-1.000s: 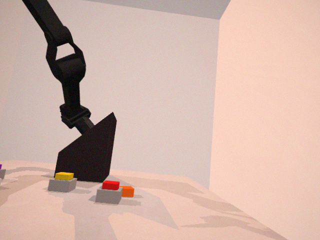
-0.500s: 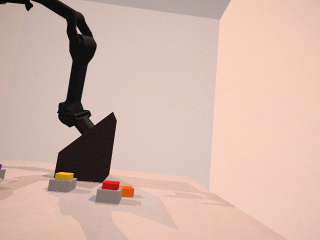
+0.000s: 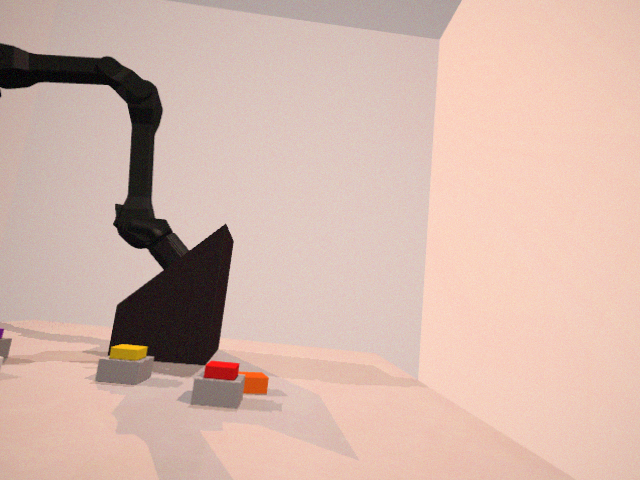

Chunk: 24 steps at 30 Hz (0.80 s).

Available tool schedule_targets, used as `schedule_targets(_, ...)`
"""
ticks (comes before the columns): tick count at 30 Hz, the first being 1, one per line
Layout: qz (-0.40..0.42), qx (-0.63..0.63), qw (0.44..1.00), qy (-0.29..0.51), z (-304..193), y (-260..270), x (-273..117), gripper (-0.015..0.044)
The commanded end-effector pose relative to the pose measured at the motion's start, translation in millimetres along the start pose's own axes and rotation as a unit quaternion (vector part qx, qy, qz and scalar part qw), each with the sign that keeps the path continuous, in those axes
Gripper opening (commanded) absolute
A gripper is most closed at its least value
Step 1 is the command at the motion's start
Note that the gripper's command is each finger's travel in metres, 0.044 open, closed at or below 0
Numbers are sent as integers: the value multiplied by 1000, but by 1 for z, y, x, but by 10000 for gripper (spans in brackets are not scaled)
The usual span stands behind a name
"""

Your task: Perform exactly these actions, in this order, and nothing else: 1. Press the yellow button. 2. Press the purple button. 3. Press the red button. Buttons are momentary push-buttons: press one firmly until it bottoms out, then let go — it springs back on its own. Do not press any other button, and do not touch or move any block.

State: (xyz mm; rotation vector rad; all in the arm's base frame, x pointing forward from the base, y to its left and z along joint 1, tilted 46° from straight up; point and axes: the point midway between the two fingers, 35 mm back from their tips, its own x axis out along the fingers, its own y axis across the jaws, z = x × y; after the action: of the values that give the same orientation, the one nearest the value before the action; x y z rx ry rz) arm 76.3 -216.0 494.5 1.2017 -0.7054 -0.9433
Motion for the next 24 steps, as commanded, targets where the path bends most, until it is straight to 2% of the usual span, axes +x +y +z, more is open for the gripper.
schedule_targets(1, -80, -15, 995, 64, -31, -47, 49, 400)
schedule_targets(7, -196, -84, 962, 169, -109, -121, 97, 400)
schedule_targets(12, -277, -186, 907, 257, -188, -184, 104, 400)
schedule_targets(18, -338, -353, 800, 349, -275, -259, 72, 400)
schedule_targets(24, -344, -545, 646, 409, -333, -328, 12, 400)
